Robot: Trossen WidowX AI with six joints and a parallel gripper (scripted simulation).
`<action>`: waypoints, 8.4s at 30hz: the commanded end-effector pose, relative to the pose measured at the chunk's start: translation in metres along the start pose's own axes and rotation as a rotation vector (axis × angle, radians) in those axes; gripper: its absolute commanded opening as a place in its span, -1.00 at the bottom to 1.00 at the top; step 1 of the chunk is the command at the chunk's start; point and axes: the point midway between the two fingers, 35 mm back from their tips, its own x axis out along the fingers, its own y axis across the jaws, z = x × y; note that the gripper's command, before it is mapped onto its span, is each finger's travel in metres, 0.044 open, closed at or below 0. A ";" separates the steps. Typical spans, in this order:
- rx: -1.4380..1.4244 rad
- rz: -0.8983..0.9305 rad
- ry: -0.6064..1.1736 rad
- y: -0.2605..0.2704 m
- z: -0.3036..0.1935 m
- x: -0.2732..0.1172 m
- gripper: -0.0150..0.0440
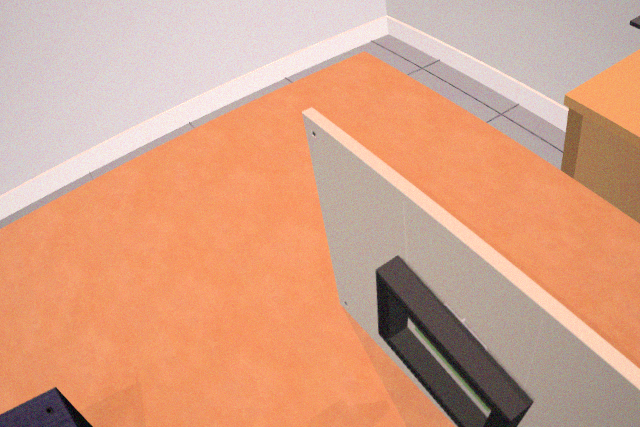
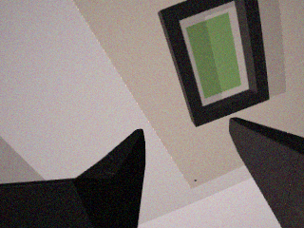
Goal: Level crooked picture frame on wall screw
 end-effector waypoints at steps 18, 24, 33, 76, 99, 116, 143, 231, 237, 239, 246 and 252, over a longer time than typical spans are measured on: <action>0.005 0.000 -0.002 0.000 0.000 -0.001 0.39; 0.005 0.000 -0.002 0.000 0.000 -0.001 0.39; 0.005 0.000 -0.002 0.000 0.000 -0.001 0.39; 0.005 0.000 -0.002 0.000 0.000 -0.001 0.39; -0.212 0.057 -0.017 -0.032 -0.001 0.060 0.39; -0.212 0.058 -0.018 -0.026 0.003 0.079 0.39; -0.212 0.060 -0.019 -0.028 0.000 0.140 0.39; -0.211 0.061 -0.020 -0.019 -0.001 0.180 -0.49; -0.211 0.061 -0.020 -0.017 -0.001 0.179 -0.49; -0.211 0.061 -0.020 -0.016 -0.002 0.179 -0.49; -0.211 0.061 -0.020 -0.016 -0.002 0.179 -0.49; -0.211 0.061 -0.020 -0.017 -0.001 0.179 -0.49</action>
